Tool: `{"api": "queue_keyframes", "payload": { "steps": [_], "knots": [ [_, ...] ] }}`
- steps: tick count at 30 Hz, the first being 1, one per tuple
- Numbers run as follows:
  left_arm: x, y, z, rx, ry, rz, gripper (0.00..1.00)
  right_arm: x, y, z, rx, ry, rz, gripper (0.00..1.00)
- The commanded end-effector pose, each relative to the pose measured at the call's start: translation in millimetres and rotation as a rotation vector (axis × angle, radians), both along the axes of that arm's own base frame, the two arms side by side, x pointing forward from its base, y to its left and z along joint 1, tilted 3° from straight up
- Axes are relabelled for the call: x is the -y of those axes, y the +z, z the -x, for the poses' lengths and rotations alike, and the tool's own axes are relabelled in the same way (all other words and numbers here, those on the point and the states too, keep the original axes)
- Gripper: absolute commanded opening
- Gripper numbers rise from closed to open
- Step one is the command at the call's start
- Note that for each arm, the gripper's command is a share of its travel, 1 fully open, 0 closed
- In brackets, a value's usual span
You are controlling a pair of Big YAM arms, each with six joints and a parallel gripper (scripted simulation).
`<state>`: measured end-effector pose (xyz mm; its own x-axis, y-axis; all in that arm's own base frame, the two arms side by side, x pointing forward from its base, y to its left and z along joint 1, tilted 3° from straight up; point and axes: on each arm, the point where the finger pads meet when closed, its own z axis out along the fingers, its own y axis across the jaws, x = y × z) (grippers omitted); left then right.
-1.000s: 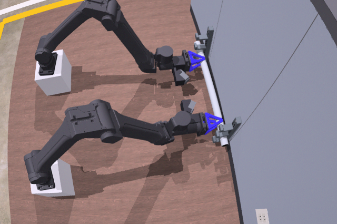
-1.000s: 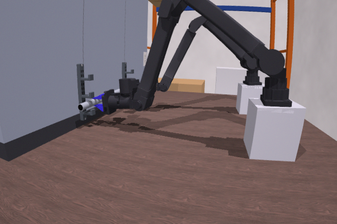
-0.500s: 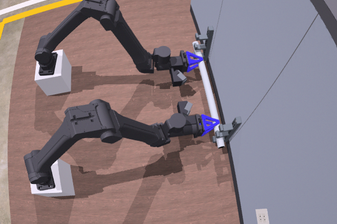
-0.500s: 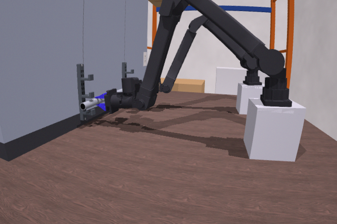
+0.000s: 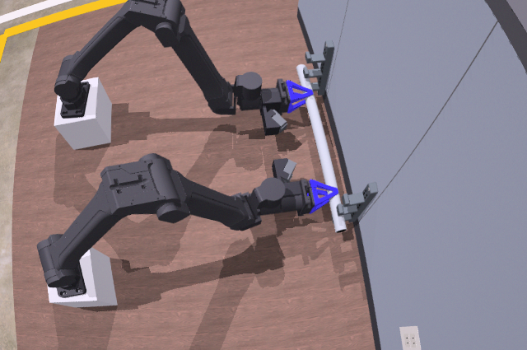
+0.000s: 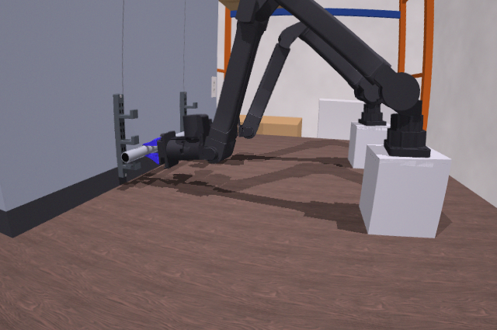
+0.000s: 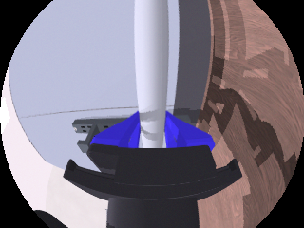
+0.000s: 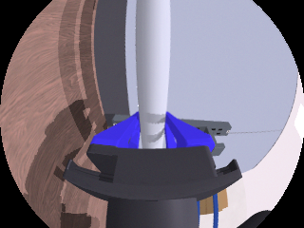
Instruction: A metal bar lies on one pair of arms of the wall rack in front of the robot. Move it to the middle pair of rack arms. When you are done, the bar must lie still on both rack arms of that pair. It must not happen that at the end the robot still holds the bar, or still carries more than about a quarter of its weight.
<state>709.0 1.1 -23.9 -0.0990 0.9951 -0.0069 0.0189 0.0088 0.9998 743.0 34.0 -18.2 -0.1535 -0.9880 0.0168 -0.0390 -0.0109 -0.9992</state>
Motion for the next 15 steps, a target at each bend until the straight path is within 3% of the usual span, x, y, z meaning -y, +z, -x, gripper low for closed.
{"api": "queue_keyframes", "payload": {
  "steps": [1, 15],
  "knots": [
    [-10.8, 57.4, -7.0, 0.112, 0.021, -0.011, 0.0, 2.1, 34.1, -5.0, 0.094, -0.013, -0.01, 0.0],
    [-10.3, 58.0, 4.4, 0.112, 0.021, -0.011, 0.0, -0.5, 32.6, 5.9, 0.094, -0.013, -0.01, 0.0]
  ]
}}
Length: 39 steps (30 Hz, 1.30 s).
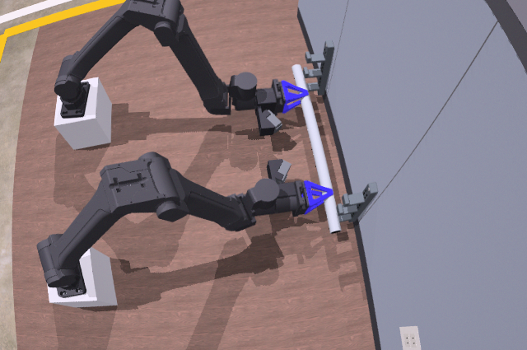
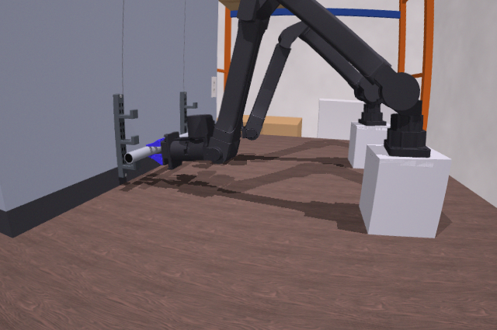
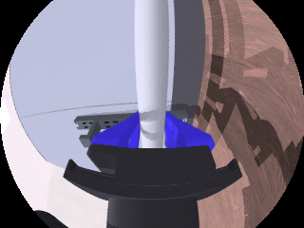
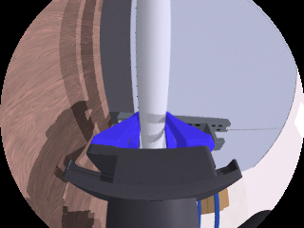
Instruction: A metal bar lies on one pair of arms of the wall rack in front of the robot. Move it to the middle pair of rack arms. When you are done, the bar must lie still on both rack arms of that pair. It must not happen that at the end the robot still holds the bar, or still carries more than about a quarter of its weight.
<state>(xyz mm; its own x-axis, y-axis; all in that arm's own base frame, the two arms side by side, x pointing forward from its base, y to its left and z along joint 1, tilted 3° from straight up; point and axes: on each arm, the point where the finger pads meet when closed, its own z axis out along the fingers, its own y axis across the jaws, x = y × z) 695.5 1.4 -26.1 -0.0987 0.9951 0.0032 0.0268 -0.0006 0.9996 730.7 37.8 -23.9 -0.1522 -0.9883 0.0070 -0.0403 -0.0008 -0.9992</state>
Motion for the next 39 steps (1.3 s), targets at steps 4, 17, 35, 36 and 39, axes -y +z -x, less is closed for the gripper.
{"api": "queue_keyframes", "payload": {
  "steps": [4, 17, 35, 36, 39],
  "knots": [
    [-9.6, 60.5, -5.3, 0.12, 0.02, -0.002, 0.0, 2.7, 38.4, -2.7, 0.095, -0.015, 0.0, 0.0],
    [-8.6, 62.0, 1.3, 0.12, 0.02, -0.002, 0.0, 1.9, 40.2, 4.0, 0.095, -0.015, 0.0, 0.0],
    [-7.5, 65.0, 1.9, 0.12, 0.02, -0.002, 0.0, 2.8, 47.2, 5.6, 0.095, -0.015, 0.0, 0.0],
    [-7.5, 65.1, 2.1, 0.12, 0.02, -0.002, 0.0, 2.8, 47.8, 5.9, 0.095, -0.015, 0.0, 0.0],
    [-7.3, 65.5, 2.4, 0.12, 0.02, -0.002, 0.0, 2.9, 49.6, 6.6, 0.095, -0.015, 0.0, 0.0]
  ]
}}
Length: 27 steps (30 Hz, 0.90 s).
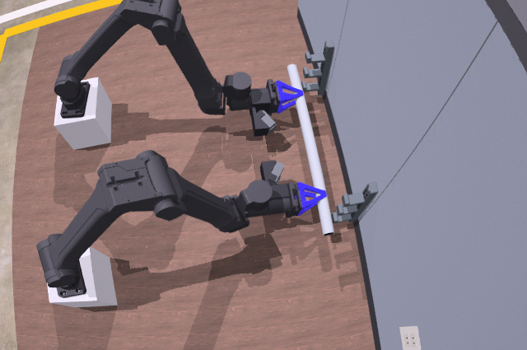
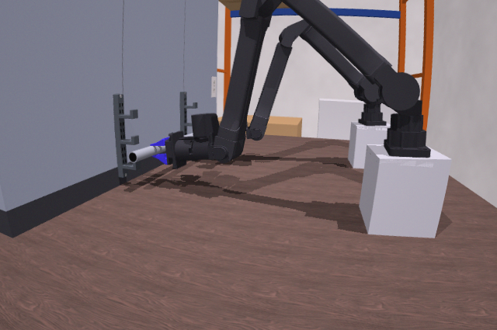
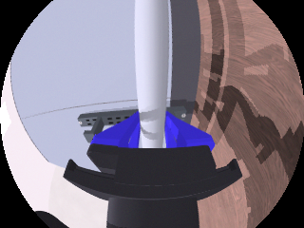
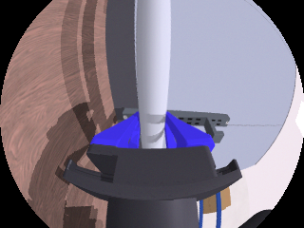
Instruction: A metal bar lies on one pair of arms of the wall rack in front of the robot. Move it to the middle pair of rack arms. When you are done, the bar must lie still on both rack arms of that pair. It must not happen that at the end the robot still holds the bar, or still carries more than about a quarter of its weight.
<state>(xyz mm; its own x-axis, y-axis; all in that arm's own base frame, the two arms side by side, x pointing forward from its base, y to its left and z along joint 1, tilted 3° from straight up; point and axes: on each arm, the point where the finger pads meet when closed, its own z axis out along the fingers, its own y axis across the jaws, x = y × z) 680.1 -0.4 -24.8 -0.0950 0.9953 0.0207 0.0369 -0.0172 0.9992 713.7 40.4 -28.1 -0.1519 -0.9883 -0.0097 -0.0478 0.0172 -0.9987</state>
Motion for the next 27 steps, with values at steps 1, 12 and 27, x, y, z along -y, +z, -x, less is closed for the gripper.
{"api": "queue_keyframes", "payload": {
  "steps": [1, 12, 27],
  "knots": [
    [-9.1, 64.3, -12.8, 0.13, 0.023, 0.014, 0.0, 5.6, 54.4, -10.1, 0.102, -0.016, 0.018, 0.0],
    [-8.9, 64.4, -11.8, 0.13, 0.023, 0.014, 0.0, 5.7, 57.6, -8.9, 0.102, -0.016, 0.018, 0.0],
    [-9.2, 62.3, -10.7, 0.13, 0.023, 0.014, 0.0, 5.3, 58.5, -9.5, 0.102, -0.016, 0.018, 0.0]
  ]
}}
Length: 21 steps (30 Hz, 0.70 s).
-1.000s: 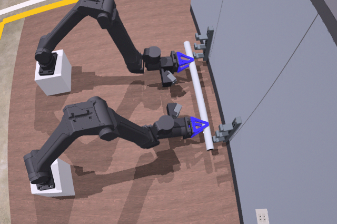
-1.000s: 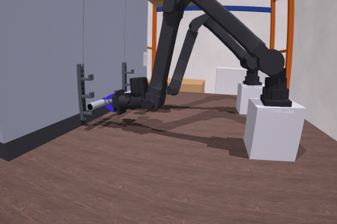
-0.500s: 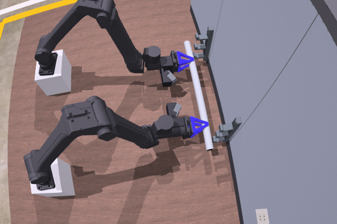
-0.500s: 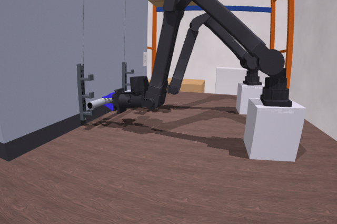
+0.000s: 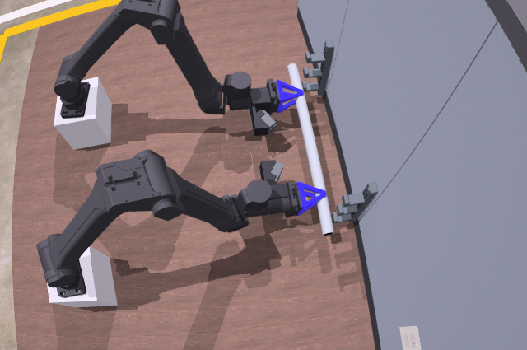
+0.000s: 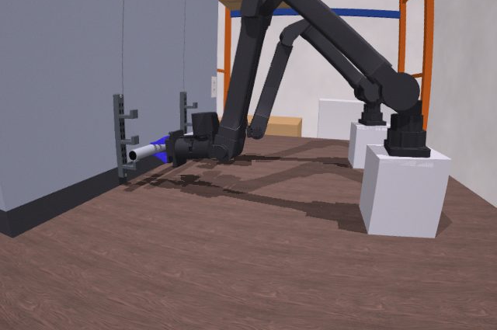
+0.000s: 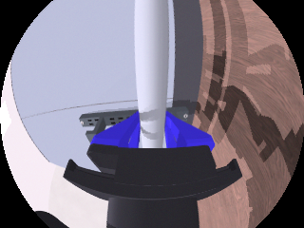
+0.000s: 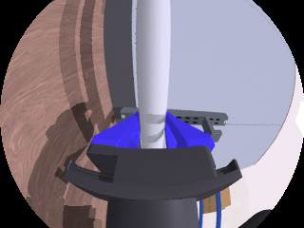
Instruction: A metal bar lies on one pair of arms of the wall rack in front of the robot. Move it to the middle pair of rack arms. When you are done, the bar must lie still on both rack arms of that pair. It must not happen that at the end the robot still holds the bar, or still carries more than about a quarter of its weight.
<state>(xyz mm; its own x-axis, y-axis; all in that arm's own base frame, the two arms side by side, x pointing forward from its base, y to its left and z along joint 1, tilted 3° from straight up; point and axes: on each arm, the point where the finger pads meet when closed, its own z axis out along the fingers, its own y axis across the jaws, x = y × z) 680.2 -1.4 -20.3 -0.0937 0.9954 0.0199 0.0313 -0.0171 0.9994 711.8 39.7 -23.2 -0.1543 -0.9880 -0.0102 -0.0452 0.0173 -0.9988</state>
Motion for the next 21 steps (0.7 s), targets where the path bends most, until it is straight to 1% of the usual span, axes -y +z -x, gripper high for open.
{"api": "queue_keyframes", "payload": {
  "steps": [1, 21],
  "knots": [
    [-10.2, 57.6, -10.5, 0.125, 0.024, 0.014, 0.0, 4.6, 53.6, -11.3, 0.1, -0.014, 0.018, 0.0],
    [-10.9, 53.0, -8.3, 0.125, 0.024, 0.014, 0.0, 4.0, 53.9, -11.9, 0.1, -0.014, 0.018, 0.0]
  ]
}}
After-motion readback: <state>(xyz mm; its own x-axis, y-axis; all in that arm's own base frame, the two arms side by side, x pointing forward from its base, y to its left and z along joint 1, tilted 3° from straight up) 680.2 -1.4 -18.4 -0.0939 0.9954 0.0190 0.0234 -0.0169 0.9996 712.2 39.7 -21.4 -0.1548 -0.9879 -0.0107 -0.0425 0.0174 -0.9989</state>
